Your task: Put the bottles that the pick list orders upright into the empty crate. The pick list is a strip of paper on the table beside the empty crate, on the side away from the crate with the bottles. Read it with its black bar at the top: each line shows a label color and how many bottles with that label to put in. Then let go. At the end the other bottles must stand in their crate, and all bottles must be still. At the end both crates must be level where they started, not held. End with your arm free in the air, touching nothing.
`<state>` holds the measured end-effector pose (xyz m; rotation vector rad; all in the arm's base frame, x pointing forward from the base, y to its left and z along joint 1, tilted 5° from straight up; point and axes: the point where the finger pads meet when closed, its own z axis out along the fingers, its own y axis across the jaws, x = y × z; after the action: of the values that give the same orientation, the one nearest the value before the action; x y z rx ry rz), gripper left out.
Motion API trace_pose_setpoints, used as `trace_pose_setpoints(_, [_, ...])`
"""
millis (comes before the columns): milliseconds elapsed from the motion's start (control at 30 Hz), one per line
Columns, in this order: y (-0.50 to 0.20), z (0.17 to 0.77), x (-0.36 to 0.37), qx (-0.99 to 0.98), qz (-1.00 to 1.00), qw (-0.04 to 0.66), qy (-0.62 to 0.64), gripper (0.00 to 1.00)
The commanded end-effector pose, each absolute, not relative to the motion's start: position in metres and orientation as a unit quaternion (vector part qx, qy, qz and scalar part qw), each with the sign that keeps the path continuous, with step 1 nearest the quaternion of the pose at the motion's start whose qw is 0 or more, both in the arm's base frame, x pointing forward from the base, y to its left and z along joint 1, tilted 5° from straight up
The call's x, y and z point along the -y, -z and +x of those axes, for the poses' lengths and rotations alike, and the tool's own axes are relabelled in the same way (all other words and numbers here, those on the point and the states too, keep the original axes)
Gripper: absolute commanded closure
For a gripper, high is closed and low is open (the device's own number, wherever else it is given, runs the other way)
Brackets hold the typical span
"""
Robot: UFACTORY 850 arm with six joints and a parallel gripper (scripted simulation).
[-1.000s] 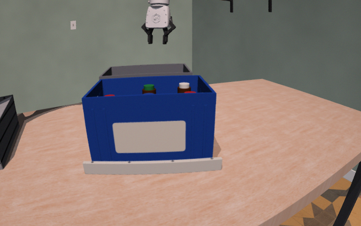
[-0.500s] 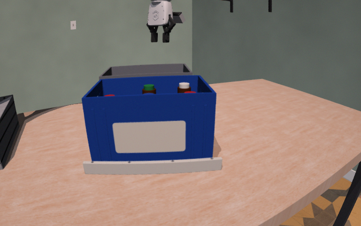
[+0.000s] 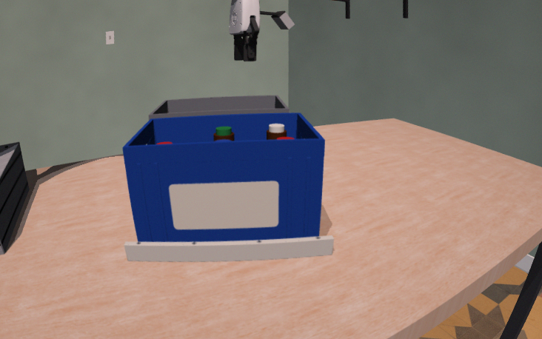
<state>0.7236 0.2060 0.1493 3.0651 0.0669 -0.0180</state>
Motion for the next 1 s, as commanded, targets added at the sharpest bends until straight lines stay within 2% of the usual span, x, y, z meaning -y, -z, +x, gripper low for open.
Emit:
trace_pose_setpoints(0, [-0.156, 0.722, -0.185, 0.051, 0.998, 0.039, -0.002, 0.35])
trace_pose_setpoints(200, [-0.163, 0.718, -0.156, 0.143, 0.989, 0.039, -0.005, 0.35])
trace_pose_setpoints(967, [-0.186, 0.706, -0.065, 0.143, 0.989, 0.039, -0.005, 0.35])
